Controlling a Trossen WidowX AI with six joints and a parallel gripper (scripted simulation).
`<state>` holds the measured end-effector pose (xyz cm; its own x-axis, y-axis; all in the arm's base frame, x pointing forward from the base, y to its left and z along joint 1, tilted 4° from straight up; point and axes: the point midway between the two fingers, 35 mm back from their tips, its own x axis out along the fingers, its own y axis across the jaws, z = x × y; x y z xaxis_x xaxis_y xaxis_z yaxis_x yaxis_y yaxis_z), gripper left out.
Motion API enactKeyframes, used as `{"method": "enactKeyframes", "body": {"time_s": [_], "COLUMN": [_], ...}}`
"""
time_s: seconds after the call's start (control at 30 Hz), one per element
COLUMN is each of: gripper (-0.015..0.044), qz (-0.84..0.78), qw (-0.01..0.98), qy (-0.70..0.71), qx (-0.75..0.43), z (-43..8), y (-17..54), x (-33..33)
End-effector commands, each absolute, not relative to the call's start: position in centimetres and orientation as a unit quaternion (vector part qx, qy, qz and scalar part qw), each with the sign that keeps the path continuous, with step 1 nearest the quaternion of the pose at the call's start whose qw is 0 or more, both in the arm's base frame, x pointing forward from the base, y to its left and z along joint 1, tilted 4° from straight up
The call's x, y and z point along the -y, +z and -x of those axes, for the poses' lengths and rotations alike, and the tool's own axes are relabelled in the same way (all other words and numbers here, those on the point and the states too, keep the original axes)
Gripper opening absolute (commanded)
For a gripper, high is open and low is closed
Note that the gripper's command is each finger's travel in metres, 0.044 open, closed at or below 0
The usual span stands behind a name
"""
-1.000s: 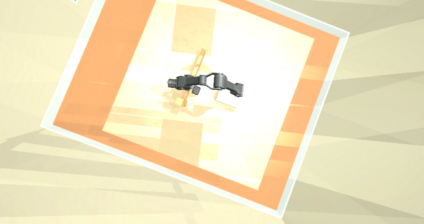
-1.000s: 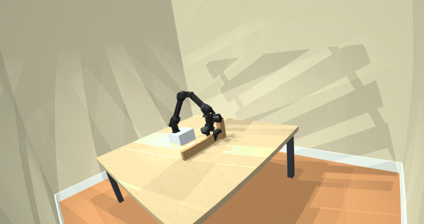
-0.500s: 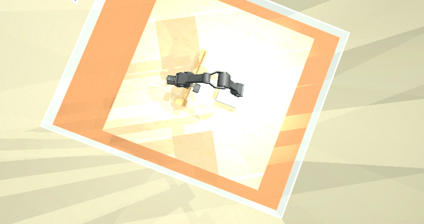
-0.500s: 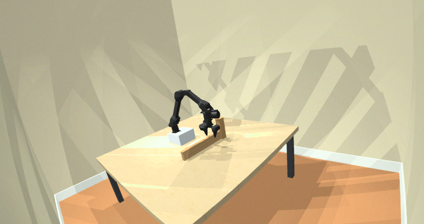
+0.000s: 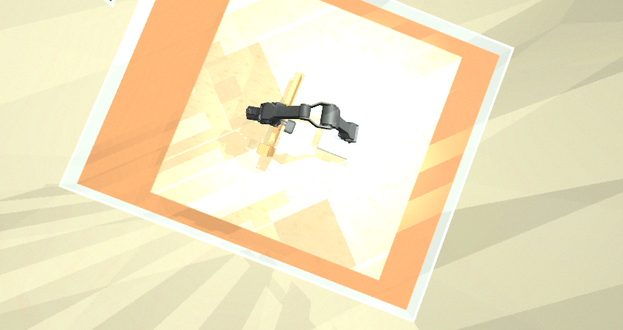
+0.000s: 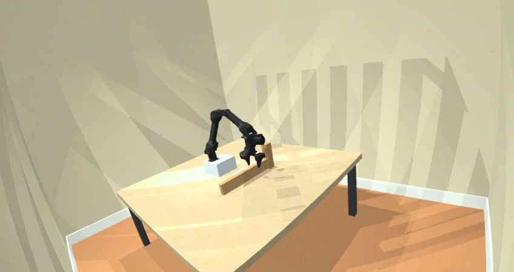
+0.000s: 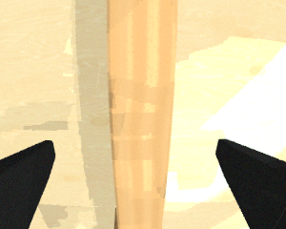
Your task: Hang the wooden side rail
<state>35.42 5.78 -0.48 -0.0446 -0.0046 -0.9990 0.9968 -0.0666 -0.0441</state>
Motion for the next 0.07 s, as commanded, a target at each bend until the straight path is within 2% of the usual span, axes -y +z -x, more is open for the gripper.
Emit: {"method": "enactKeyframes", "body": {"time_s": [0.0,0.03], "gripper": [0.0440,0.0440], "qz": [-0.504,-0.504], "qw": [0.473,0.473], "qy": [-0.529,-0.529], "qx": [-0.492,-0.492], "z": [-35.44,-35.44], "y": [-0.51,-0.51], "x": [-5.77,-5.77]}}
